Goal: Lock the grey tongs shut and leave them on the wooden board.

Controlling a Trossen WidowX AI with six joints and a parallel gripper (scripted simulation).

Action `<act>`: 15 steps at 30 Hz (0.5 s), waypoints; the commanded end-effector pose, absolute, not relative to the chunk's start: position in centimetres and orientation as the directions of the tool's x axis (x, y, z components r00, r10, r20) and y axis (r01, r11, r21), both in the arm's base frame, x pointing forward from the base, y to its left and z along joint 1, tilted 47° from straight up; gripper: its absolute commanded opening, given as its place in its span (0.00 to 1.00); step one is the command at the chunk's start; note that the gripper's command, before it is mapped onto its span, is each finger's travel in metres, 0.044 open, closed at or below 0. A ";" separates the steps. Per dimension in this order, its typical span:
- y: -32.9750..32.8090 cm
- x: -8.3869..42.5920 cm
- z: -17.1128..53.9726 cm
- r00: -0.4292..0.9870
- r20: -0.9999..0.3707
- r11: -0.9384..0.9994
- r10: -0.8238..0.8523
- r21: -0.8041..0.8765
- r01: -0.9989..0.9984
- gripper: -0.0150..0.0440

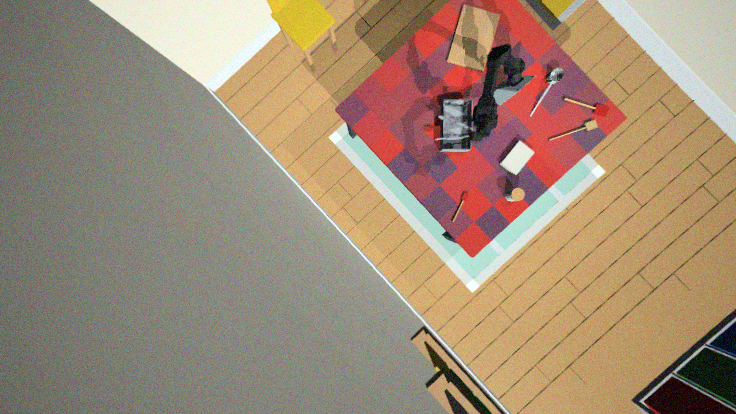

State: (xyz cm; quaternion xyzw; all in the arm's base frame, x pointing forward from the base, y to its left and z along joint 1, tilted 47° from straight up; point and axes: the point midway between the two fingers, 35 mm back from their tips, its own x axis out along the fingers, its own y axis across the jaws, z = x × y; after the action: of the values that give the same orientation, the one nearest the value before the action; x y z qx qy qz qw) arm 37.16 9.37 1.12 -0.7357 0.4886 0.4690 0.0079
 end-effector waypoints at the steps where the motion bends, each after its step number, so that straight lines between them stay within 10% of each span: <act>1: 8.7 37.3 0.6 0.078 -0.695 -0.520 -0.715 0.454 -0.724 1.00; 15: 7.1 37.6 -1.1 0.078 -0.695 -0.520 -0.714 0.453 -0.724 1.00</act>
State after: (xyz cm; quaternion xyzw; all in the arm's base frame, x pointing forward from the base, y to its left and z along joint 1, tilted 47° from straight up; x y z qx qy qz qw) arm 37.69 7.90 -0.52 -0.7370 0.4872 0.4684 0.0094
